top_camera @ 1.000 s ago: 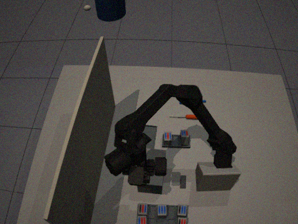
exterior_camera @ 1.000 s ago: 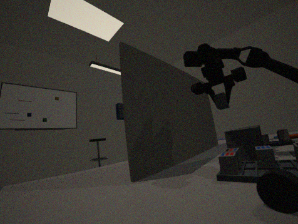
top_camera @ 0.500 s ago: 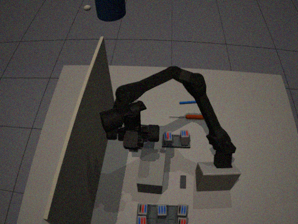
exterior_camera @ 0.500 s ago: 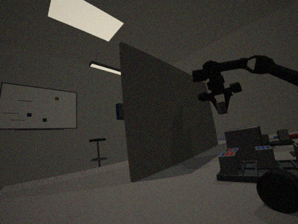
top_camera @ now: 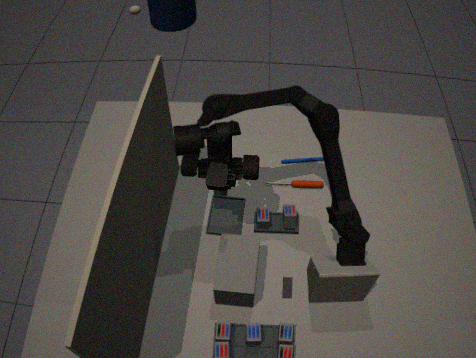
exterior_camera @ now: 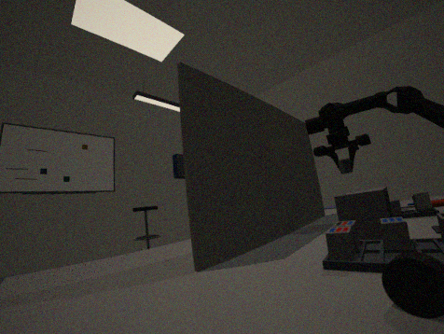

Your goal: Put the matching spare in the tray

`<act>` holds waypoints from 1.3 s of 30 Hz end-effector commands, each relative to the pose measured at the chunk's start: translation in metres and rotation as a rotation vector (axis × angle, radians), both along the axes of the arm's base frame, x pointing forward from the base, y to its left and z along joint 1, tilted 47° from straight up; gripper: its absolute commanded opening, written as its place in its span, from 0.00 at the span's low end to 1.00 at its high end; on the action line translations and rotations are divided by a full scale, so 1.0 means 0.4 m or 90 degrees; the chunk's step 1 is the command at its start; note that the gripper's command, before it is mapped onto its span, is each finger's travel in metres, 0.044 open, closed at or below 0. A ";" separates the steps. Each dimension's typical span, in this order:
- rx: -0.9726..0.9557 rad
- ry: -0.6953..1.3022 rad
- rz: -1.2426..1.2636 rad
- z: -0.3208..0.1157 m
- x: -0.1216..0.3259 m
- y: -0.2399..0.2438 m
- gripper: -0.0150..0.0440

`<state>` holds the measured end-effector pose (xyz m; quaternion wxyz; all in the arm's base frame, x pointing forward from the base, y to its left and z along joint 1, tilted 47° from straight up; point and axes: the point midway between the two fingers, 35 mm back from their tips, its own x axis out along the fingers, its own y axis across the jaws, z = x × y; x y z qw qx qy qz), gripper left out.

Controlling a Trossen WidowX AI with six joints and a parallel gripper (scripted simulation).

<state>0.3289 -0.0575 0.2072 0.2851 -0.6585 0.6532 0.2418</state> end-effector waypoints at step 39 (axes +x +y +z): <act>-0.004 0.011 0.002 -0.033 -0.004 -0.076 0.25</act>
